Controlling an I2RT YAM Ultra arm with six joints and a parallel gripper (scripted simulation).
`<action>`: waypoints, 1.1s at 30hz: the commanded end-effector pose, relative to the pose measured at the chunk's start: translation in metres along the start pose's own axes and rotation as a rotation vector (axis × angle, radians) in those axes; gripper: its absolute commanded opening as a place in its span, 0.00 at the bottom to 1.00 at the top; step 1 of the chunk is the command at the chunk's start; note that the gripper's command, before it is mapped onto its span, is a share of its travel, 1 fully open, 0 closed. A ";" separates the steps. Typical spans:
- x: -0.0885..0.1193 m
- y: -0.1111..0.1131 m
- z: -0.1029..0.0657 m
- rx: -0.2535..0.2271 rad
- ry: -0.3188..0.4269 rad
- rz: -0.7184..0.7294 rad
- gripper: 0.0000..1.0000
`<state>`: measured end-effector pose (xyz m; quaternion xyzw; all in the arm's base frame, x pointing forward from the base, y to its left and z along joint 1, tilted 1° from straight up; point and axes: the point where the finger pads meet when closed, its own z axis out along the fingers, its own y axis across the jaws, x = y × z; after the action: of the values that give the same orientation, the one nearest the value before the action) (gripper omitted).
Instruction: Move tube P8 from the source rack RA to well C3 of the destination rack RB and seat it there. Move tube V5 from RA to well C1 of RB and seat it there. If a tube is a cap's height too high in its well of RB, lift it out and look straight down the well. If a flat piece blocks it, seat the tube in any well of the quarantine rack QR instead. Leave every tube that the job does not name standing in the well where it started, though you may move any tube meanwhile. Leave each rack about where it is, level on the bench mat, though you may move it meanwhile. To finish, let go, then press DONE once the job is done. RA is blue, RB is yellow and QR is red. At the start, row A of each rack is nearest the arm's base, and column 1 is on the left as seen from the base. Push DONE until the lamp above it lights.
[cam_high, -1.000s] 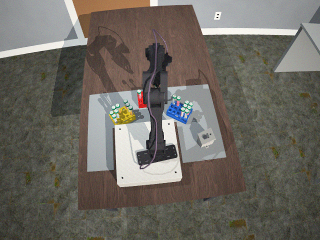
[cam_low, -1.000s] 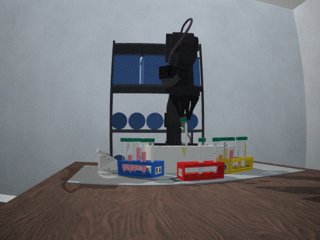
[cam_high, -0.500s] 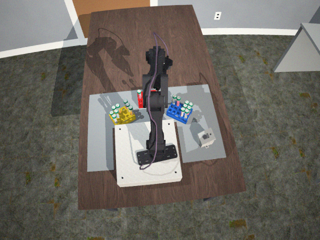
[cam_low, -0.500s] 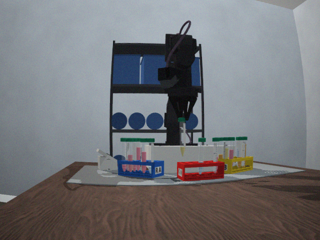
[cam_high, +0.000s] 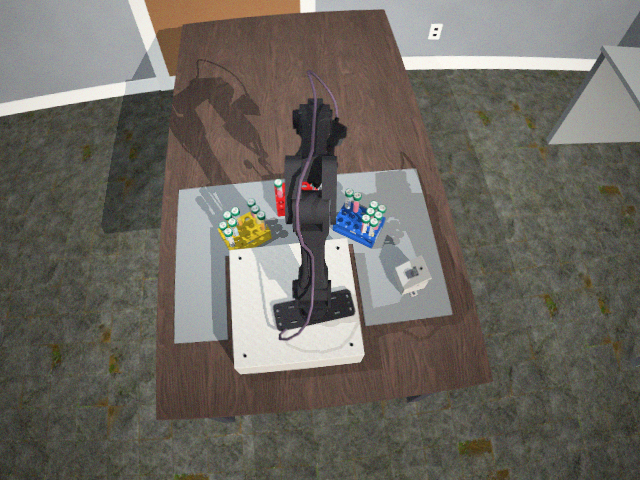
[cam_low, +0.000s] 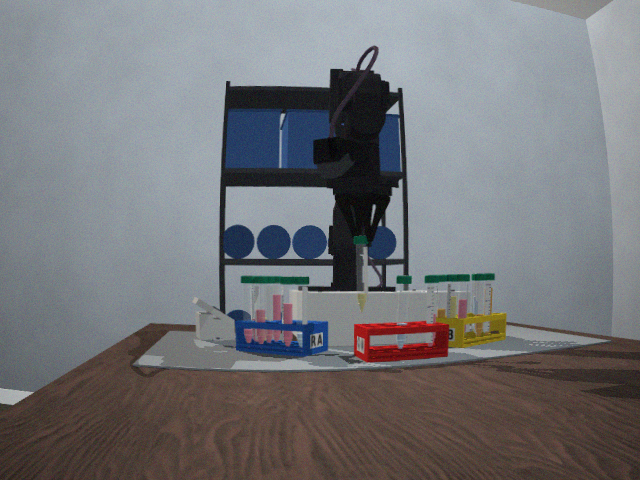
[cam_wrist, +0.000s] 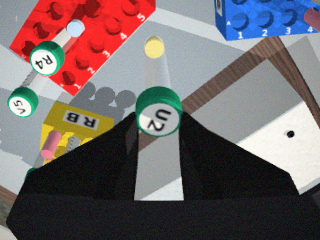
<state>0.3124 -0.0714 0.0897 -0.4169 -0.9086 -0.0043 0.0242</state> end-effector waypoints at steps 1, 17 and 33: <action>-0.001 -0.005 -0.010 -0.025 -0.042 0.001 0.00; 0.039 0.014 -0.009 -0.030 -0.038 -0.004 0.00; 0.041 0.021 -0.018 -0.036 -0.066 -0.339 0.00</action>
<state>0.2943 -0.0249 0.0940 -0.3218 -0.9466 -0.0060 0.0175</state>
